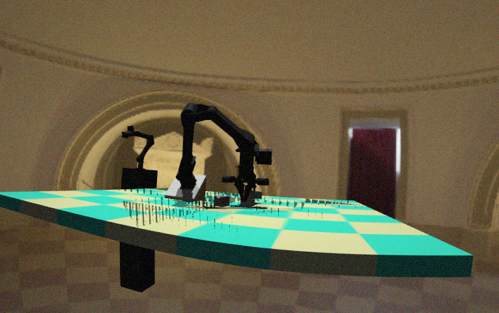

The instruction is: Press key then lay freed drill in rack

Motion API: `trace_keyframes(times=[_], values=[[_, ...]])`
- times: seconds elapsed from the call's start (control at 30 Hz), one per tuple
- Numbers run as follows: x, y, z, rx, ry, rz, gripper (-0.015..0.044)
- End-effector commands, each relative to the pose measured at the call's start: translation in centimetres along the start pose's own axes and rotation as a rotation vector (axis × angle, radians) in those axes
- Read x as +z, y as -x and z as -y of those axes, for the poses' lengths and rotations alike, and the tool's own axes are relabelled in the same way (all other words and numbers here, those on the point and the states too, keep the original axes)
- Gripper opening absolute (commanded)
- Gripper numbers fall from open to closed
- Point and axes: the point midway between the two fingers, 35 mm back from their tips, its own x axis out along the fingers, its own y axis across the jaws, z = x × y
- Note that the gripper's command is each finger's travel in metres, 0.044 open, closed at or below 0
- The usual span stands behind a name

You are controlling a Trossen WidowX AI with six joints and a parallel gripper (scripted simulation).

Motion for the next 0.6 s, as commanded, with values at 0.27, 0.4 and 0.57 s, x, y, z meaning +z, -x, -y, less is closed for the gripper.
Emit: trace_keyframes(times=[0.27, 0.4, 0.57], values=[[-0.6, 0.0, 0.0, -0.001, 0.005, -0.005, 0.0], [-1.0, 0.1, 0.0, -0.001, 0.005, -0.005, 0.0], [-1.7, 0.1, 0.0, -0.001, 0.005, -0.005, 0.0]])
